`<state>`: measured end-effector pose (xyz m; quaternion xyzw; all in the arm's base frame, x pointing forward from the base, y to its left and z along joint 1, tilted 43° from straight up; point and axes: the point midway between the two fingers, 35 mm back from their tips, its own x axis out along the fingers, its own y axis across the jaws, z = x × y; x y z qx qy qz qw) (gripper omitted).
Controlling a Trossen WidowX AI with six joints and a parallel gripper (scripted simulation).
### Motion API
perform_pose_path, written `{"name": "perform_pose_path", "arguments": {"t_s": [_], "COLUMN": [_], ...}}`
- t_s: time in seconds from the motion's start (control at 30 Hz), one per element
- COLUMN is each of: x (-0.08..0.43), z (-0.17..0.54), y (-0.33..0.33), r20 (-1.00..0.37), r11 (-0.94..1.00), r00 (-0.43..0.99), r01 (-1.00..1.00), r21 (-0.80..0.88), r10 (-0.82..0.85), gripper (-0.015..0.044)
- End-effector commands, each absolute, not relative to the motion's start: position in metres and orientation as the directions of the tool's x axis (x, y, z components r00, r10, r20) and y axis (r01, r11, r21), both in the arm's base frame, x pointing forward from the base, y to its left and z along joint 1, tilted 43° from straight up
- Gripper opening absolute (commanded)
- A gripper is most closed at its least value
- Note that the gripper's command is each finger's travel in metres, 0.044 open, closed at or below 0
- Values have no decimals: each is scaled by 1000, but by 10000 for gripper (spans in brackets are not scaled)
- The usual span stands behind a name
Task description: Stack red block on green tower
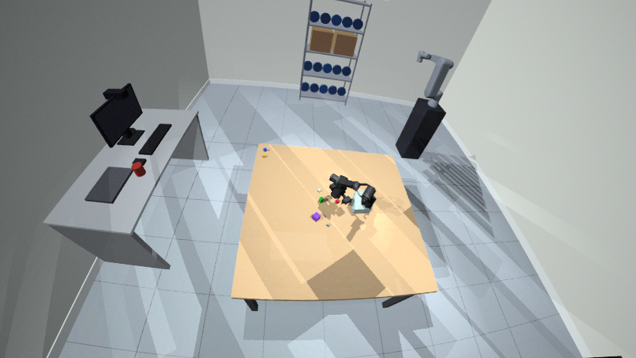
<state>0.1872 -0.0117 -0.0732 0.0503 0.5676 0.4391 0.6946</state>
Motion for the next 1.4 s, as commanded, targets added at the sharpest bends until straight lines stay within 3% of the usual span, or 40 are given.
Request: {"name": "perform_pose_path", "arguments": {"t_s": [0.0,0.77,1.2,1.37], "x": [186,185,185,185], "z": [-77,-88,-88,-88], "y": [-7,4,4,4], "r20": [-741,-740,-740,-740], "r11": [609,607,607,607], "r00": [-31,-31,-31,-31], "r01": [-548,-548,-548,-548], "r21": [574,575,575,575], "r10": [671,672,672,672], "gripper": [440,440,99,65]}}
